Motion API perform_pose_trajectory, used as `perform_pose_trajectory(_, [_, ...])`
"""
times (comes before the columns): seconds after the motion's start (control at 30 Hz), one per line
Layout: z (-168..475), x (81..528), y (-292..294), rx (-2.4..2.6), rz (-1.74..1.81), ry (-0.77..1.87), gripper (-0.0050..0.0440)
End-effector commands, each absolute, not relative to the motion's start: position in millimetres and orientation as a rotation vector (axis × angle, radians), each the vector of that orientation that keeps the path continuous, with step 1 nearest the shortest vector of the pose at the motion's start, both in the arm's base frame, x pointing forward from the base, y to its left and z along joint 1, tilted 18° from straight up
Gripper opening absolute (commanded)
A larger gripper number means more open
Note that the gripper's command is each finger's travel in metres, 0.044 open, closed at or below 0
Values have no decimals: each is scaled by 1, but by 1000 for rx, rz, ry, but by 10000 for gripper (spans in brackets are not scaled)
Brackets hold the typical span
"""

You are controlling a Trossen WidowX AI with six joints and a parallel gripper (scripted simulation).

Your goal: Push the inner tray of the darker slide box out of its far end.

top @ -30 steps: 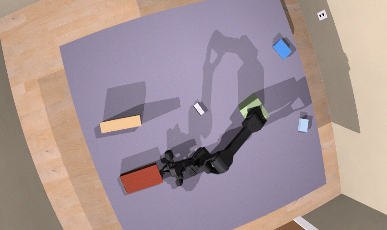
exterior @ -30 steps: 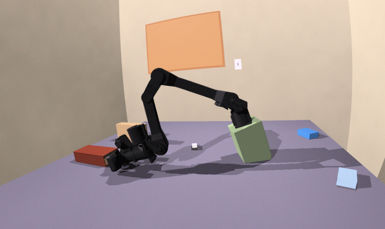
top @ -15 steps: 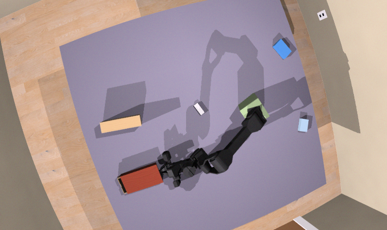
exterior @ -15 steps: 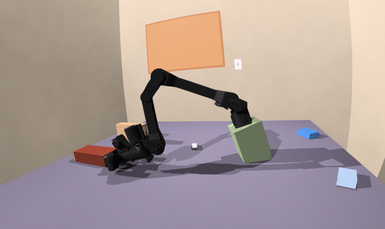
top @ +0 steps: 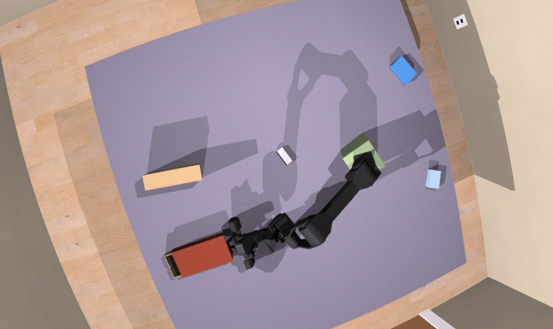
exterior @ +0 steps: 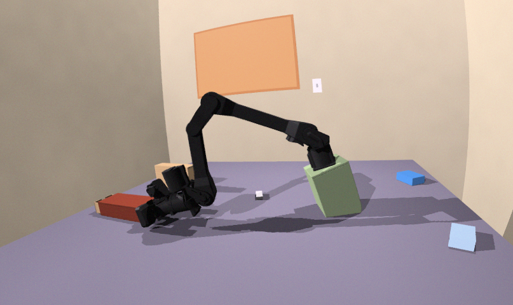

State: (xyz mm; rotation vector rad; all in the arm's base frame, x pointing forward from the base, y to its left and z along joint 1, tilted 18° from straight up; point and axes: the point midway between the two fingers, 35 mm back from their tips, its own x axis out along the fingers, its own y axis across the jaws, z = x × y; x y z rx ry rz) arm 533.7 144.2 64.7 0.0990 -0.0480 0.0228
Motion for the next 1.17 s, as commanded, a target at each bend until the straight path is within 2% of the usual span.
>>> perform_pose_trajectory(0.0, [71, 532, 145, 105, 22, -62, -50])
perform_pose_trajectory(0.07, [71, 532, 145, 105, 22, -62, -50])
perform_pose_trajectory(0.23, [62, 492, 145, 105, 22, -63, -50])
perform_pose_trajectory(0.63, [78, 495, 143, 110, 22, -71, -50])
perform_pose_trajectory(1.13, [97, 447, 142, 108, 43, 186, -50])
